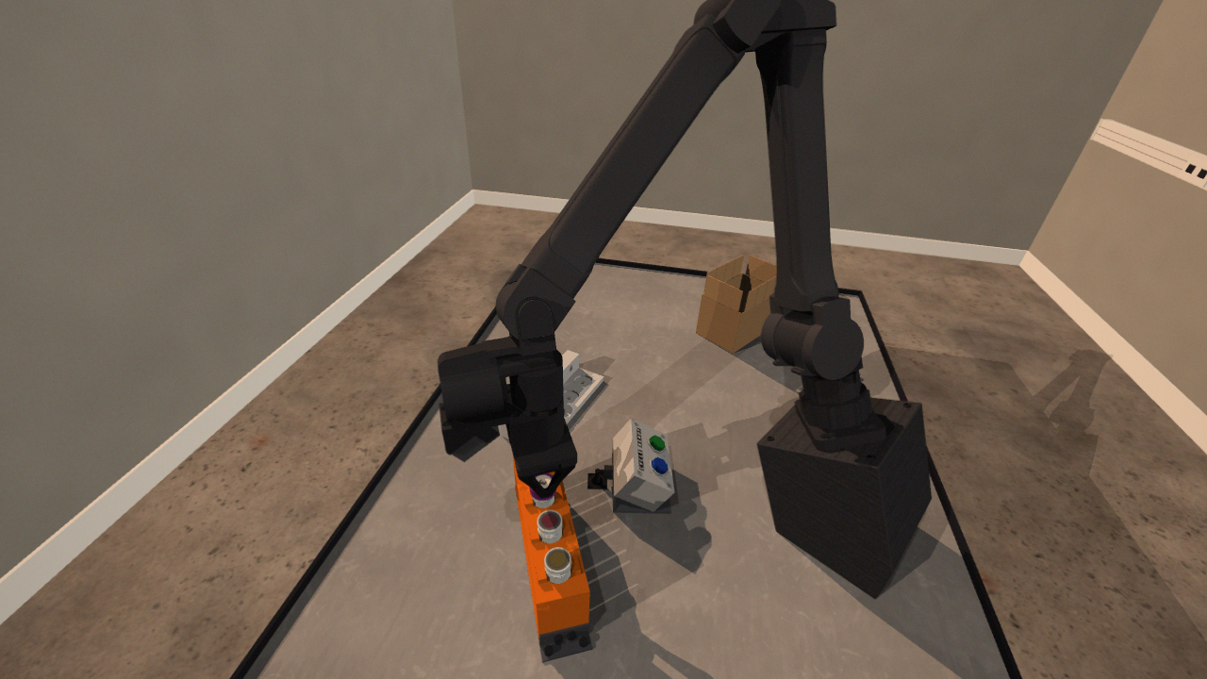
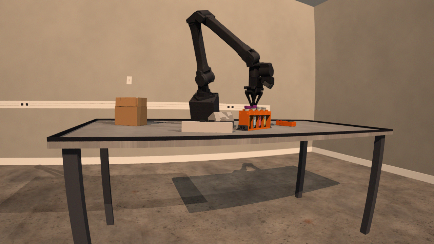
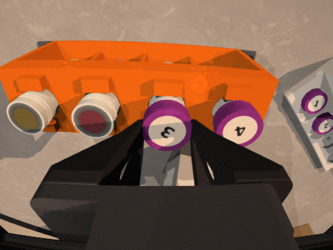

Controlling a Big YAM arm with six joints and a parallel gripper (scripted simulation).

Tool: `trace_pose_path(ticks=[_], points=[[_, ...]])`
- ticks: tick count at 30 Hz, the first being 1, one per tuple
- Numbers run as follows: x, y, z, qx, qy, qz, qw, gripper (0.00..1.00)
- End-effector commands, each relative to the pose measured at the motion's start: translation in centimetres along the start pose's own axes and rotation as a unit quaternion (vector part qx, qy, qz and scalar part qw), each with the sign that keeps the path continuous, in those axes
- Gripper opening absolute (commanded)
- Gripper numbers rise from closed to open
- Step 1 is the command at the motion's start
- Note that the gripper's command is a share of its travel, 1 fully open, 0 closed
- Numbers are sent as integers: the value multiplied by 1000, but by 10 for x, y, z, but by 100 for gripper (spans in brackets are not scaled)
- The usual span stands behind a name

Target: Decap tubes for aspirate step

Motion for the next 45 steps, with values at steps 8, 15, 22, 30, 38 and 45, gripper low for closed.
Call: trace_pose_path(ticks=[8,15,22,30,38,45], points=[[-22,-2,-48,0,-32,10,999,0],[12,-28,-40,-1,-5,138,990,0],[30,-65,-40,-2,-6,319,948,0],[48,-102,-40,-2,-8,402,915,0],[61,-176,-54,2,-30,397,917,0],[81,-214,-54,5,-28,395,918,0]])
Point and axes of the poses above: the point where the finger pads meet when closed, its own z axis out along the fingers, its own y axis across the jaws, x = y × z, the point moved 1 cm from there along -z, back along the fingers, and after that the axes turned 4 degrees about -z, right-handed, at the moved point
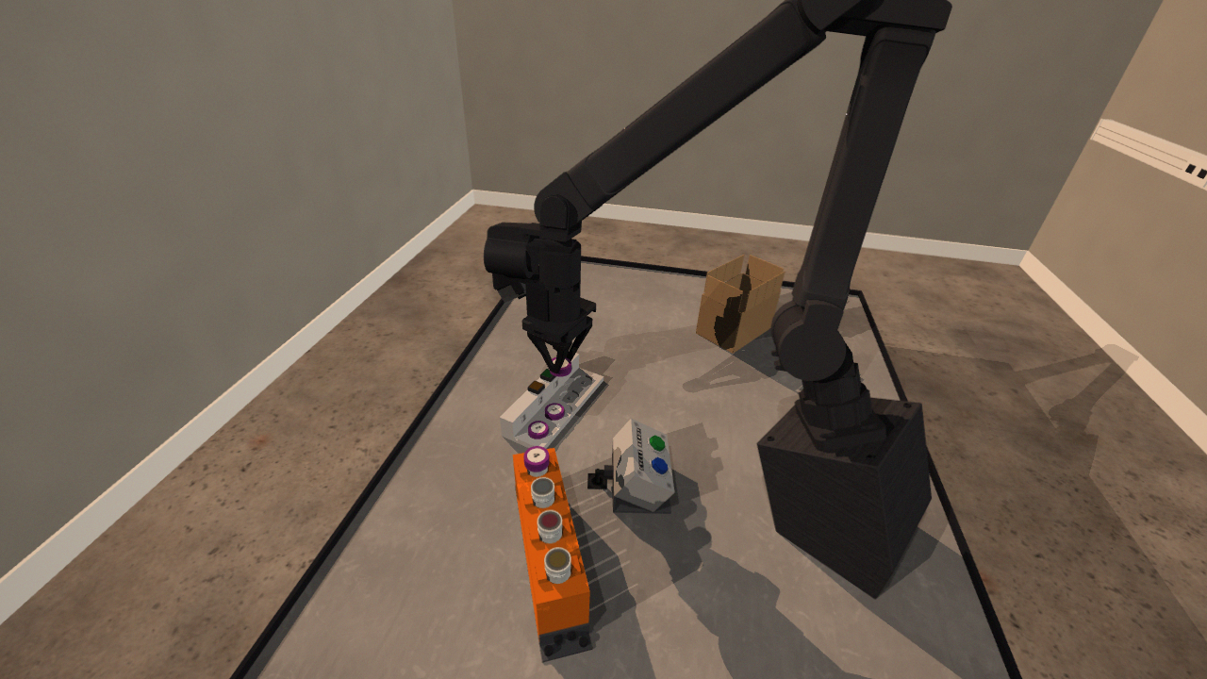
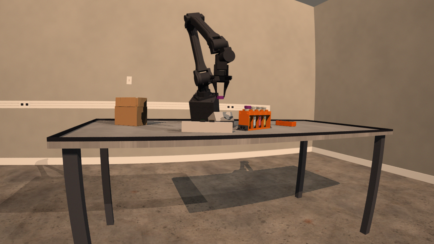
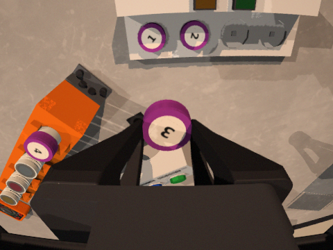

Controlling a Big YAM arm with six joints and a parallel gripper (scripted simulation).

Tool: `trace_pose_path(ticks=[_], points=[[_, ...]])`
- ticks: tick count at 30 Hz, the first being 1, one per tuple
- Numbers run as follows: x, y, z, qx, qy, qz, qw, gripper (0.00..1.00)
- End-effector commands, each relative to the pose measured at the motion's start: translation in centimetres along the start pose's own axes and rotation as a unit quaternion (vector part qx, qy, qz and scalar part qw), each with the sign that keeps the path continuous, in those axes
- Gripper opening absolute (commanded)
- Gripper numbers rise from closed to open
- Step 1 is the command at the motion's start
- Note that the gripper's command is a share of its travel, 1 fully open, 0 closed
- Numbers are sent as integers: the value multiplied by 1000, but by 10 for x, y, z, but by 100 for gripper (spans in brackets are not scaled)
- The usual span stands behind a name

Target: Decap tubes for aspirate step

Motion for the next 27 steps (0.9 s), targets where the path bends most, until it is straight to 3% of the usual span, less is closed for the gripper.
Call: trace_pose_path(ticks=[1,10,14,15,17,20,26,27], points=[[-30,-25,-19,-3,-24,-19,1000,0],[-54,-92,-8,2,-9,-24,1000,0],[-54,-92,-8,2,-9,-24,1000,0],[-31,-80,5,-4,14,-38,999,0],[-31,-81,5,-2,14,-38,999,0],[-47,-87,-8,1,-12,-23,1000,0],[-48,-82,0,-1,-9,-34,999,0],[-47,-87,-7,1,-12,-23,1000,0]])
Point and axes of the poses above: the point where the finger pads meet when closed, its own z axis out along the fingers, its own y axis across the jaws, x = y × z, the point moved 1 cm from there along -z, back along the fingers, and after that the axes turned 4 degrees about -z, right-handed, at the moved point
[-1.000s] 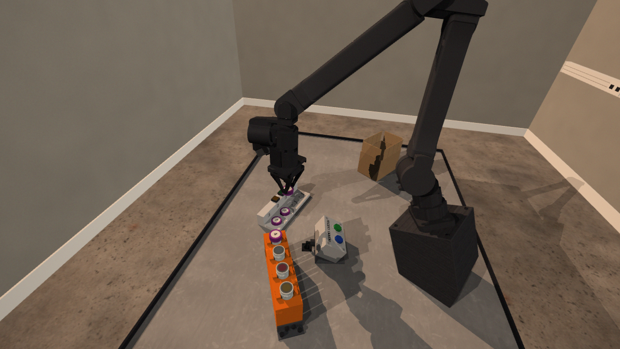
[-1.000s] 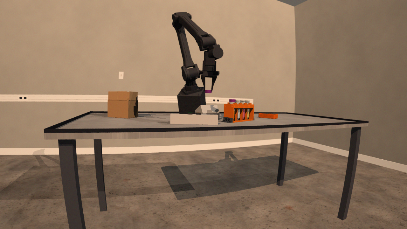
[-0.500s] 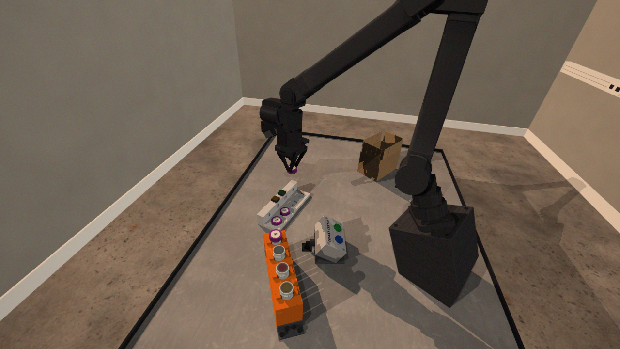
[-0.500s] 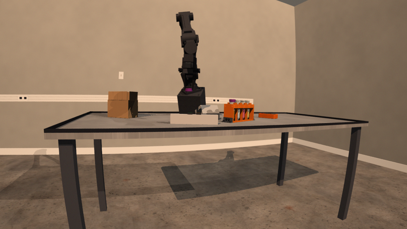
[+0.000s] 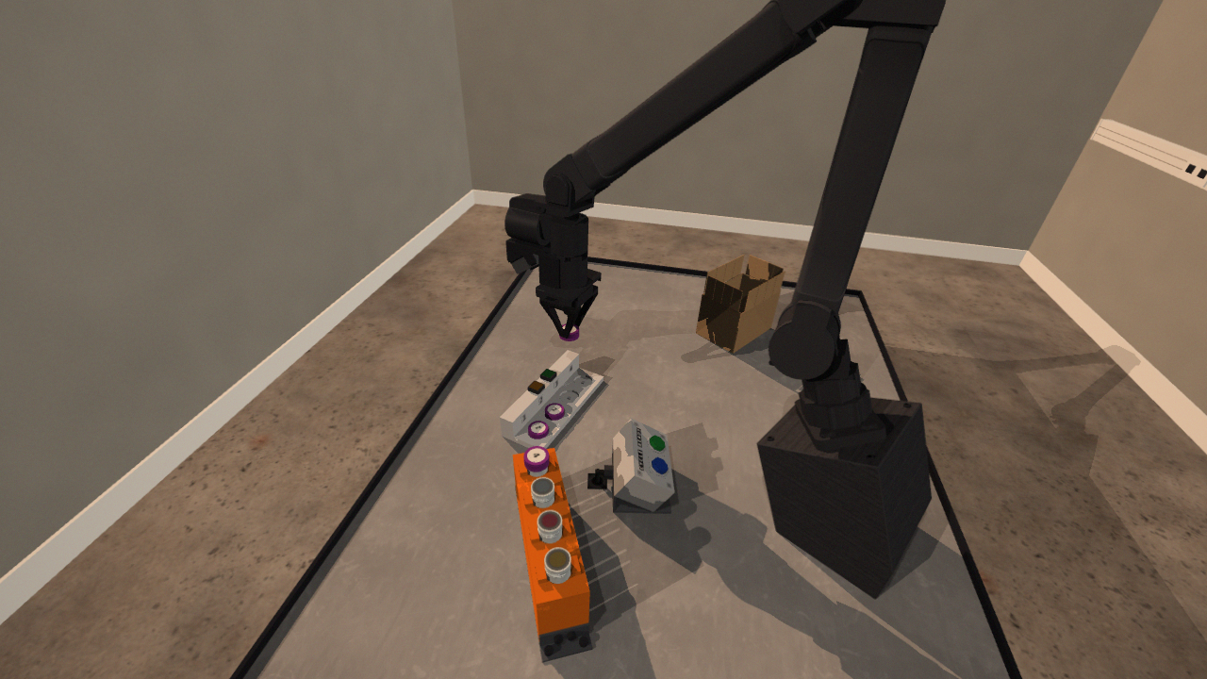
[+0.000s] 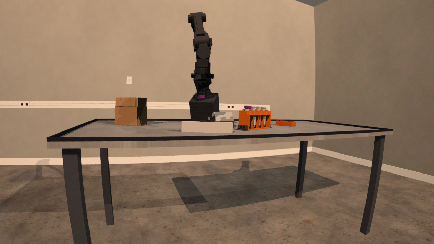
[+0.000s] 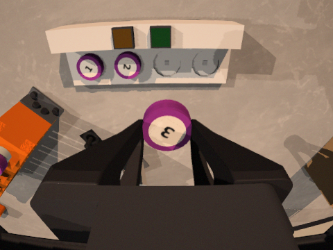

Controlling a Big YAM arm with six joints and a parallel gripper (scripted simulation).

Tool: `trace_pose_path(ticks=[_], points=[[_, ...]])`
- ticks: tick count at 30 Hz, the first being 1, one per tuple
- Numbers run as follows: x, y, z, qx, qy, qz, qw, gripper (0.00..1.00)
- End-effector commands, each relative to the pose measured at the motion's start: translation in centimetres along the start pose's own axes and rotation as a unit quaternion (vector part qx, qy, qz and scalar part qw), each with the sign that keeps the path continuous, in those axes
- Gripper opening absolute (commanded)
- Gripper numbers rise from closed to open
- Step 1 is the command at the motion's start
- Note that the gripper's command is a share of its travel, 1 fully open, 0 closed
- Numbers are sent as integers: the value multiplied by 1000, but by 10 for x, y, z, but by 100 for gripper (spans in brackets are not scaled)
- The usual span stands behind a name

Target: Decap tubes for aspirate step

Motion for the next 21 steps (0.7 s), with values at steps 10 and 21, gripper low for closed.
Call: trace_pose_path(ticks=[10,21], points=[[0,-2,43,0,3,-5,1000,0],[-10,-4,84,1,-6,-4,1000,0]])
Point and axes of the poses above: the point where the finger pads meet when closed, its own z axis out along the fingers, its own y axis across the jaws, x = y × z, the point moved 1 cm from there along -z, back along the fingers, and after that the axes turned 4 degrees about -z, right-handed, at the moved point
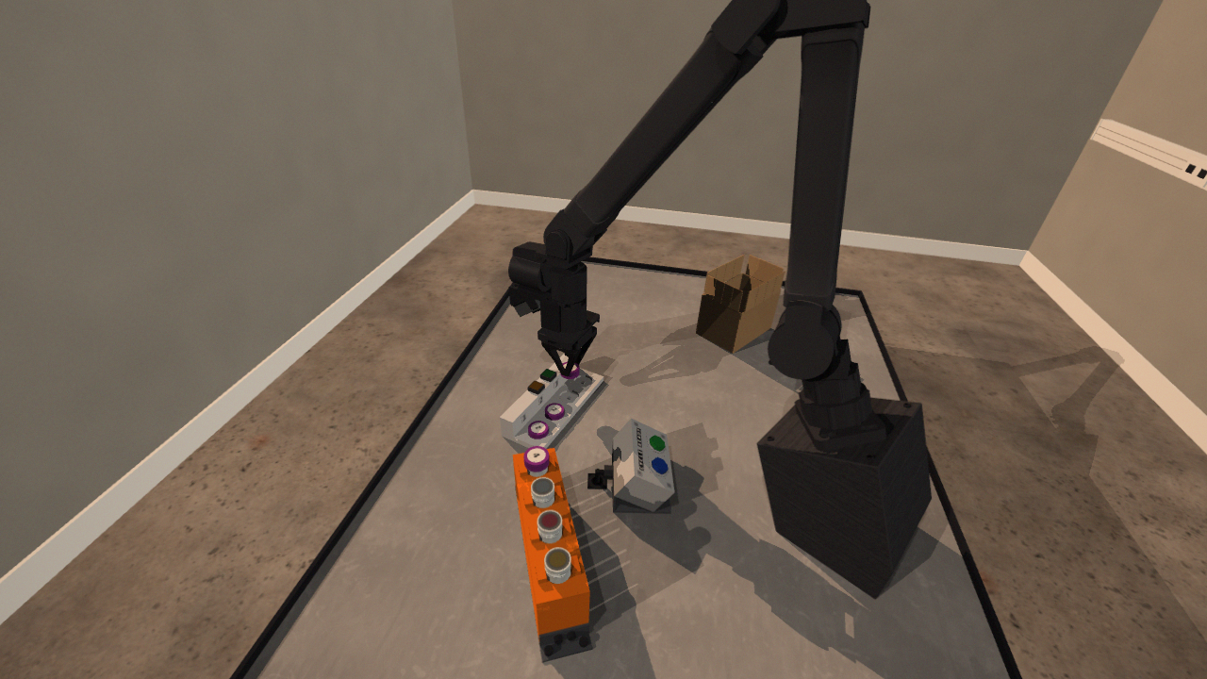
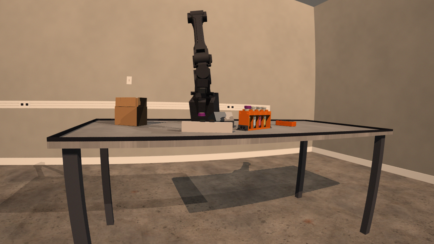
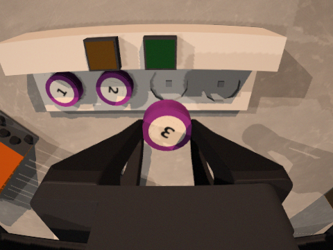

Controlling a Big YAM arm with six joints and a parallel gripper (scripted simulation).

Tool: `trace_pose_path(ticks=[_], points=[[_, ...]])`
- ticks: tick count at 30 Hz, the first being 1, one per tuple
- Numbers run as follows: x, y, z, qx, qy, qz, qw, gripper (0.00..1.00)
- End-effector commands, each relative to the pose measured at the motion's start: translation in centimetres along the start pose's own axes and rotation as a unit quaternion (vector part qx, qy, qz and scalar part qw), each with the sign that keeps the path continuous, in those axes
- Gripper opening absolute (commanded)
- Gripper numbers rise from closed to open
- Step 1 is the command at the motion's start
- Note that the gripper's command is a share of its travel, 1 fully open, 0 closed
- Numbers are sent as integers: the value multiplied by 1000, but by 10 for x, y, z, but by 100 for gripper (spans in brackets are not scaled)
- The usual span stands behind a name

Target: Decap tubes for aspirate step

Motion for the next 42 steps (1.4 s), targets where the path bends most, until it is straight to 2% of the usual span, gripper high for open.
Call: trace_pose_path(ticks=[1,10,13,15,18,35,42], points=[[-7,-6,11,2,-7,-1,1000,0],[-7,-6,54,2,-8,-1,1000,0],[-8,-5,53,2,-9,-3,1000,0],[-17,-6,39,3,-28,-2,1000,0],[-20,-6,38,4,-30,-2,1000,0],[-27,-11,34,5,-31,1,999,0],[-22,-11,36,4,-25,1,1000,0]])
Point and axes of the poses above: the point where the finger pads meet when closed, its own z axis out along the fingers, its own y axis across the jaws, x = y × z, the point moved 1 cm from there along -z, back along the fingers, and after that the axes turned 4 degrees about -z, right-handed, at the moved point
